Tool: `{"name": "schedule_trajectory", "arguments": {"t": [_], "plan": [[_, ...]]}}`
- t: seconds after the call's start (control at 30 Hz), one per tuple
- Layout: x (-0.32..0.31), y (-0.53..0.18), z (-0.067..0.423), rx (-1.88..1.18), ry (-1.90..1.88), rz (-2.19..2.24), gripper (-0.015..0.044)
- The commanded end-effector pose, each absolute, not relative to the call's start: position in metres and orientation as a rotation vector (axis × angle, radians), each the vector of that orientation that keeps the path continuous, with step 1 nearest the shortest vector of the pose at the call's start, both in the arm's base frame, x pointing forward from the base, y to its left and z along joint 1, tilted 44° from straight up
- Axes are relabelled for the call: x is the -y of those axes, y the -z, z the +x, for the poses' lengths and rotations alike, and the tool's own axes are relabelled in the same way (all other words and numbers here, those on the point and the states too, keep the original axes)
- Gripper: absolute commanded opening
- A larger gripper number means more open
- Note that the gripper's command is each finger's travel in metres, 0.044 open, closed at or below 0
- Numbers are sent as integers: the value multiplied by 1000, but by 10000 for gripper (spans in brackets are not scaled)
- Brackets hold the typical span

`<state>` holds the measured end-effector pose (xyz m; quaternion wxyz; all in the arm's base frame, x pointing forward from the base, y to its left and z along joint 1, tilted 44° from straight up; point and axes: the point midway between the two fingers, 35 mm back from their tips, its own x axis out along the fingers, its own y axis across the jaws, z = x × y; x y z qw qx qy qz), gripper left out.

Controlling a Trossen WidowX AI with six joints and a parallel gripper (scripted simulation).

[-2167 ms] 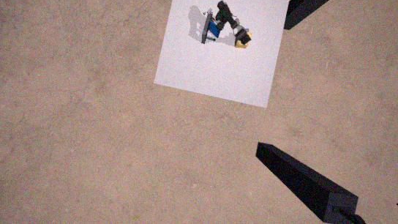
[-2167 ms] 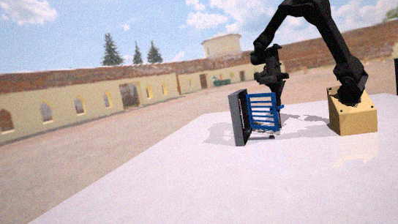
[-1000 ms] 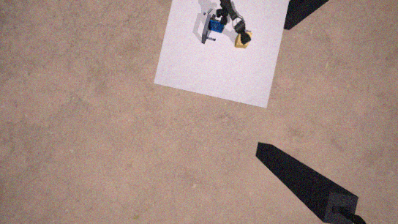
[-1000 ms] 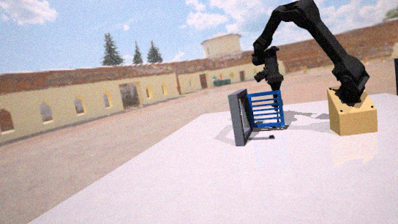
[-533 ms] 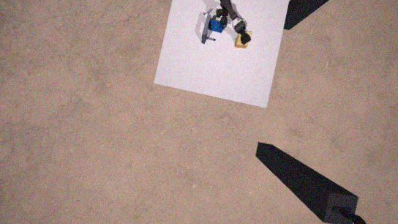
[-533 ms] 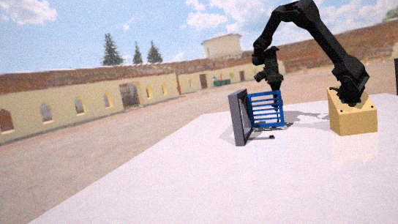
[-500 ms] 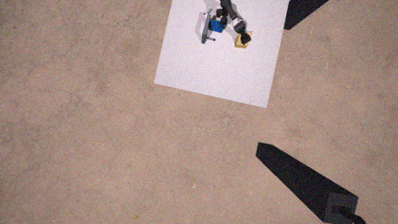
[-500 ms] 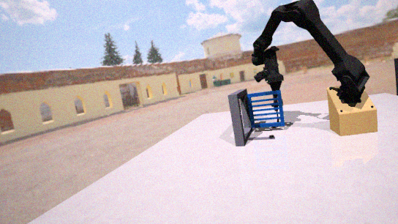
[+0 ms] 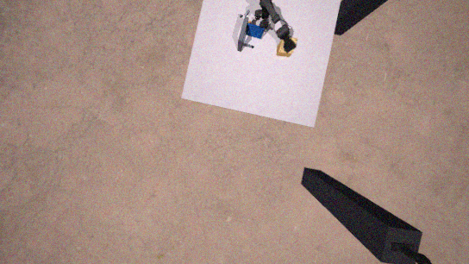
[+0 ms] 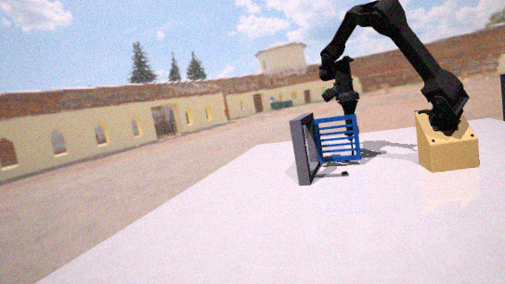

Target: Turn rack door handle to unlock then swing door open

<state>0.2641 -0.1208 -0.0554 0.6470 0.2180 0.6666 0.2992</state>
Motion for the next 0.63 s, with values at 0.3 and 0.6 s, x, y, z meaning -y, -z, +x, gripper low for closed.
{"name": "schedule_trajectory", "arguments": {"t": [0.3,0.6], "plan": [[137,41,267,-1513,-678,485,297],[146,31,267,-1514,-680,484,297]]}}
